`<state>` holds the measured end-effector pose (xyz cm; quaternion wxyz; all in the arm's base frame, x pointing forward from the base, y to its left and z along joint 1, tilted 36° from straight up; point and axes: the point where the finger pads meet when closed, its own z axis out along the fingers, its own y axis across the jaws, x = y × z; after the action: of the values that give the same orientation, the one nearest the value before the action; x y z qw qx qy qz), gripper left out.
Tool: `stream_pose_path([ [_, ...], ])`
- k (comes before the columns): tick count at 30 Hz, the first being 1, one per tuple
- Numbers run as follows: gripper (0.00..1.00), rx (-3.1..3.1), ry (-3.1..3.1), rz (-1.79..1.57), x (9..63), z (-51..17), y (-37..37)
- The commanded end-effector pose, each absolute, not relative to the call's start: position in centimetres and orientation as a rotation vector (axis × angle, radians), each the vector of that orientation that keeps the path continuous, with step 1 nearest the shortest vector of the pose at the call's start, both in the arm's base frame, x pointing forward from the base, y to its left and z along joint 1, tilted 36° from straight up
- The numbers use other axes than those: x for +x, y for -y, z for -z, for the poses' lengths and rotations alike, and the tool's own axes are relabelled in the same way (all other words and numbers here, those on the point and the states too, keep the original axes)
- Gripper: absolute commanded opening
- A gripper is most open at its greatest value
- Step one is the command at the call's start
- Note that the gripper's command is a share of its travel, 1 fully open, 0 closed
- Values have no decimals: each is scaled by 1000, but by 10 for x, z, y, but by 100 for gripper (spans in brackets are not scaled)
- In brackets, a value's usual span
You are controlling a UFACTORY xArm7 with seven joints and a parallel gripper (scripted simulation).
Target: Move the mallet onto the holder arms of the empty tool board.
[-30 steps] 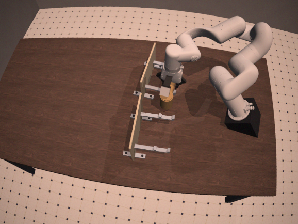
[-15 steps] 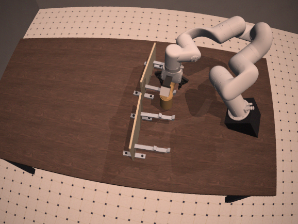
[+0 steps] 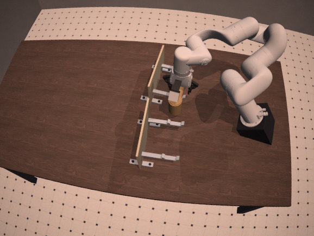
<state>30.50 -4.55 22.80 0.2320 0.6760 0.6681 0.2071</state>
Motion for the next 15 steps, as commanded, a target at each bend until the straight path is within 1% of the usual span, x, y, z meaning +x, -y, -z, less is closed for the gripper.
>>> stream_pose_path([
  [1,100,1857,-1834,-570,305,-229,46],
  [6,100,1858,-1833,-569,300,-238,46],
  [12,100,1858,-1832,-569,271,-277,44],
  [15,100,1858,-1832,-569,266,-285,44],
])
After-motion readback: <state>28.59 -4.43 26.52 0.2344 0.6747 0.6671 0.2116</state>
